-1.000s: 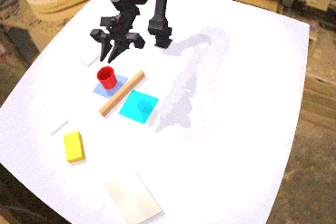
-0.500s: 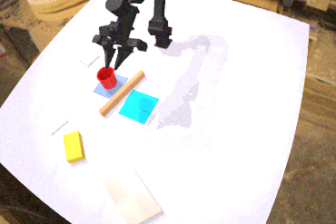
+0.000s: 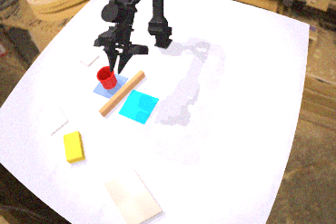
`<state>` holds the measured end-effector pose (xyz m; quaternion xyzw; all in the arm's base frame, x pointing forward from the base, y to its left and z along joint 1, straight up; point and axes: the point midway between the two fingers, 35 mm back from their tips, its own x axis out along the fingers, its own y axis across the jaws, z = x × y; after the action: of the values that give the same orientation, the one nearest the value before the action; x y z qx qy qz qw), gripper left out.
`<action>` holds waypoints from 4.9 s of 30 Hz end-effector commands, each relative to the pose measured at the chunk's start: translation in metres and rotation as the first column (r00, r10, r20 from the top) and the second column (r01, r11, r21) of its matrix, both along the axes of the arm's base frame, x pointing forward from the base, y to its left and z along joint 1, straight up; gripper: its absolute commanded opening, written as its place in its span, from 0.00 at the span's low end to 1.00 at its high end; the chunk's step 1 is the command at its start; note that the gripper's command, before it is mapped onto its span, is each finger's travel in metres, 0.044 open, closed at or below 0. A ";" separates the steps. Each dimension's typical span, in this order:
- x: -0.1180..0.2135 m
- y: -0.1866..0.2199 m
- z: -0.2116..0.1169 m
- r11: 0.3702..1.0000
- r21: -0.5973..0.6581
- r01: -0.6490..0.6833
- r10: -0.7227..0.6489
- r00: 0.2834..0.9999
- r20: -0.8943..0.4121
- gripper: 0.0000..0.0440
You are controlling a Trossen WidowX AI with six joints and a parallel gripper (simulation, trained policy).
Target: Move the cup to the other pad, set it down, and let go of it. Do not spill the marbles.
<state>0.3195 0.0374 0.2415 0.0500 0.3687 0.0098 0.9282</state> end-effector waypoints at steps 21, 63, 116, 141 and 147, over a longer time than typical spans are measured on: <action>-0.015 -0.015 -0.034 0.996 -0.088 -0.026 -0.009 0.926 -0.378 0.25; -0.038 -0.083 -0.105 0.974 -0.153 -0.168 -0.001 0.670 -0.743 0.30; -0.018 -0.107 -0.151 0.835 -0.115 -0.538 0.284 0.601 -0.747 0.00; 0.023 -0.043 -0.123 0.771 -0.172 -0.613 0.366 0.648 -0.668 0.00; 0.030 -0.022 -0.126 0.756 -0.179 -0.630 0.387 0.651 -0.653 0.00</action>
<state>0.3462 0.0055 0.1201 -0.2434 0.6267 0.1813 0.7177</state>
